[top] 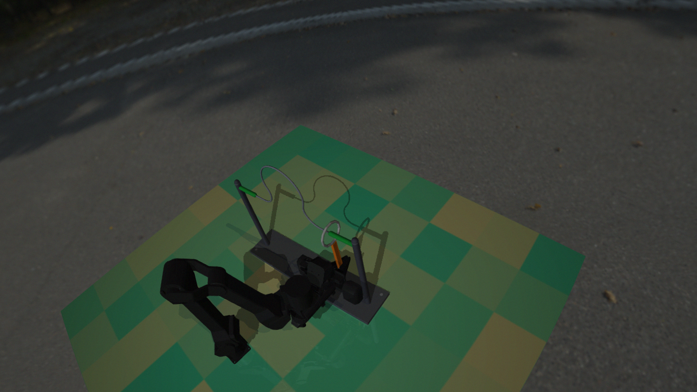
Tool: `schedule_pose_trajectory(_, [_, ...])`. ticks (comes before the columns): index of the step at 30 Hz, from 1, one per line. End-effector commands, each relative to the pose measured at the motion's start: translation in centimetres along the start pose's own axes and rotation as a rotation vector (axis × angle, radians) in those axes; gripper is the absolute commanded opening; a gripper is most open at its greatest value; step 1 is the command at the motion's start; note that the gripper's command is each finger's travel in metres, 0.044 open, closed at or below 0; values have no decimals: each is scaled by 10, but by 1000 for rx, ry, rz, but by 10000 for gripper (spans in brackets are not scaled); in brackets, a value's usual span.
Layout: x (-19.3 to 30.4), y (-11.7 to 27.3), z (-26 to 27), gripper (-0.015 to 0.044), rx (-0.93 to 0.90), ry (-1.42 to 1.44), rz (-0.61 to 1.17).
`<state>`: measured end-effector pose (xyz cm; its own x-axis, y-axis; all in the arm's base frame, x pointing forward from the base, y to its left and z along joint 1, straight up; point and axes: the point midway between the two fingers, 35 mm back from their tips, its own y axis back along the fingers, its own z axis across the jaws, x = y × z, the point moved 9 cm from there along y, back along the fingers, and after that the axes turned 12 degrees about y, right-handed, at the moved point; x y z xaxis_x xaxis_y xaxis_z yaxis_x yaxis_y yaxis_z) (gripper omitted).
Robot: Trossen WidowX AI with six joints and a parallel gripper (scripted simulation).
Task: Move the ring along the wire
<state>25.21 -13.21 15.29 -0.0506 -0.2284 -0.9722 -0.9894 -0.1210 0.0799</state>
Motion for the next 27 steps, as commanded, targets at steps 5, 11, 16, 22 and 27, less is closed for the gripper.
schedule_pose_trajectory(5, [-4,0,8,-150,1,-5,-3])
schedule_pose_trajectory(11, [-5,0,16,-150,-2,-17,-3])
schedule_pose_trajectory(16, [-7,0,23,-150,-4,-37,-3])
schedule_pose_trajectory(22, [-10,0,34,-150,-9,-81,-5])
schedule_pose_trajectory(27, [-13,0,45,-150,-15,-133,-6])
